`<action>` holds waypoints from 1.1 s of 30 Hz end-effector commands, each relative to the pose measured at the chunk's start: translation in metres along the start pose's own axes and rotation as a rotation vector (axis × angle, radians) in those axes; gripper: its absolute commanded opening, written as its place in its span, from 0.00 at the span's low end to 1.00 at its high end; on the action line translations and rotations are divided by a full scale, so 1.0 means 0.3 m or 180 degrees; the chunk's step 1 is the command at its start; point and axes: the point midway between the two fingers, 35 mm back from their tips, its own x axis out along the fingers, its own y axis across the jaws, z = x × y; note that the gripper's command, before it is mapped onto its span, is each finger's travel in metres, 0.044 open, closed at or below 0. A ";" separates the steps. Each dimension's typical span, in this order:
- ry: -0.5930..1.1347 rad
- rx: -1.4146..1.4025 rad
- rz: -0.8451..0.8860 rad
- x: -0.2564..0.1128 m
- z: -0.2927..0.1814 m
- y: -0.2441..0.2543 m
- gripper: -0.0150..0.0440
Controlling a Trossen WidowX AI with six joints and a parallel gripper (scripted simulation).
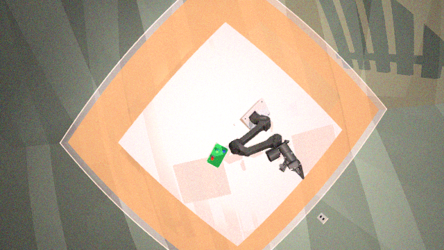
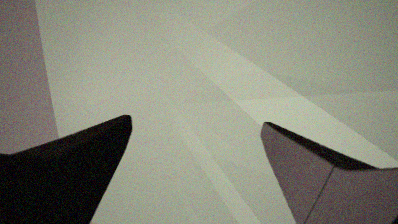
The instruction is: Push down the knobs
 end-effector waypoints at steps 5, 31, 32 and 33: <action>0.0228 -0.0067 0.0022 0.007 -0.076 -0.006 0.71; 0.1185 -0.2666 0.0092 0.054 -0.373 -0.138 0.25; 0.1222 -0.2768 0.0091 0.055 -0.382 -0.148 0.25; 0.1257 -0.2873 0.0088 0.056 -0.389 -0.158 0.25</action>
